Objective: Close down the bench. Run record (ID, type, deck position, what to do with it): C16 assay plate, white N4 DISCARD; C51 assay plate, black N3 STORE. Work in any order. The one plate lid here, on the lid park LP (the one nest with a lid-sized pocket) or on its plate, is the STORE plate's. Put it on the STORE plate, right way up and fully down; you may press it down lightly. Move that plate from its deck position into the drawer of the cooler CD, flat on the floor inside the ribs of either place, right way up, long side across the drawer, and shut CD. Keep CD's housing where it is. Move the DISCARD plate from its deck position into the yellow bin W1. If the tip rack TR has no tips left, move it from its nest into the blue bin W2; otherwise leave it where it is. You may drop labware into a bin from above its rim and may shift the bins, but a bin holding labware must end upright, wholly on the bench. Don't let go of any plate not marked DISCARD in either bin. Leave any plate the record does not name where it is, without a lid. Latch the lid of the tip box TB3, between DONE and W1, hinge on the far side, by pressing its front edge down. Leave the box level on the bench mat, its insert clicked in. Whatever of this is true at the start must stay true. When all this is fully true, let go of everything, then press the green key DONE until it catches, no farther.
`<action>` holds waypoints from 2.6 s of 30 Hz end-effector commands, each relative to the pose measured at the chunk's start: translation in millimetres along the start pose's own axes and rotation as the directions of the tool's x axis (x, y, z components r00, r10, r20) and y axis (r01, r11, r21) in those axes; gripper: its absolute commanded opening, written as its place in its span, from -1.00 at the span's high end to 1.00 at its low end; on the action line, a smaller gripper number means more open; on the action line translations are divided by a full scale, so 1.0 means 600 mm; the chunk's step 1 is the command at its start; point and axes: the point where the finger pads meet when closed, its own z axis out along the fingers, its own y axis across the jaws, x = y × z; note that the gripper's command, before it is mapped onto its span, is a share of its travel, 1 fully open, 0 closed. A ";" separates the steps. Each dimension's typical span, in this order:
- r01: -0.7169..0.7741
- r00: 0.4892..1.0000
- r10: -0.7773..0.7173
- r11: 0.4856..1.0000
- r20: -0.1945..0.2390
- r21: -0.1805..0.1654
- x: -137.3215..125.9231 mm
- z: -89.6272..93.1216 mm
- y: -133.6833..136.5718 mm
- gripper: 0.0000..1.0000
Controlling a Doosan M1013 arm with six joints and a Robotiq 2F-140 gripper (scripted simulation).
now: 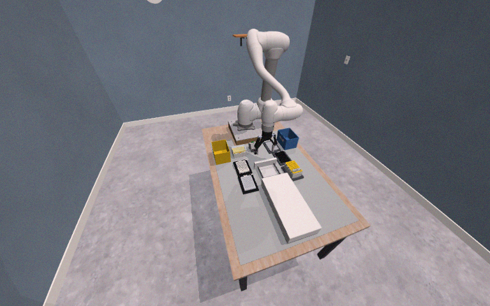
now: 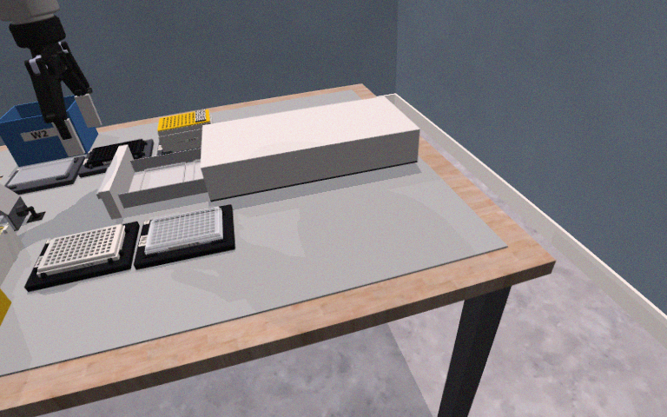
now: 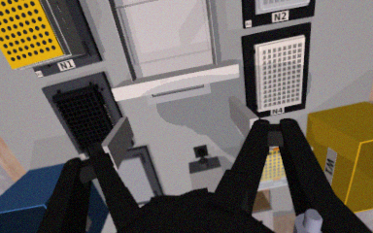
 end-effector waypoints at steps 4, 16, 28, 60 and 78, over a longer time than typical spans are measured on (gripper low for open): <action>0.000 1.000 0.000 1.000 0.000 0.000 0.000 -0.010 0.000 -0.73; 0.017 1.000 -0.017 1.000 0.000 0.000 -0.021 -0.011 -0.017 -0.33; 0.017 1.000 -0.017 1.000 0.000 0.000 -0.078 -0.013 -0.063 -0.33; 0.017 1.000 -0.017 1.000 0.000 0.000 -0.223 -0.020 -0.180 -0.33; 0.017 1.000 -0.017 1.000 0.000 0.000 -0.306 -0.023 -0.247 -0.33</action>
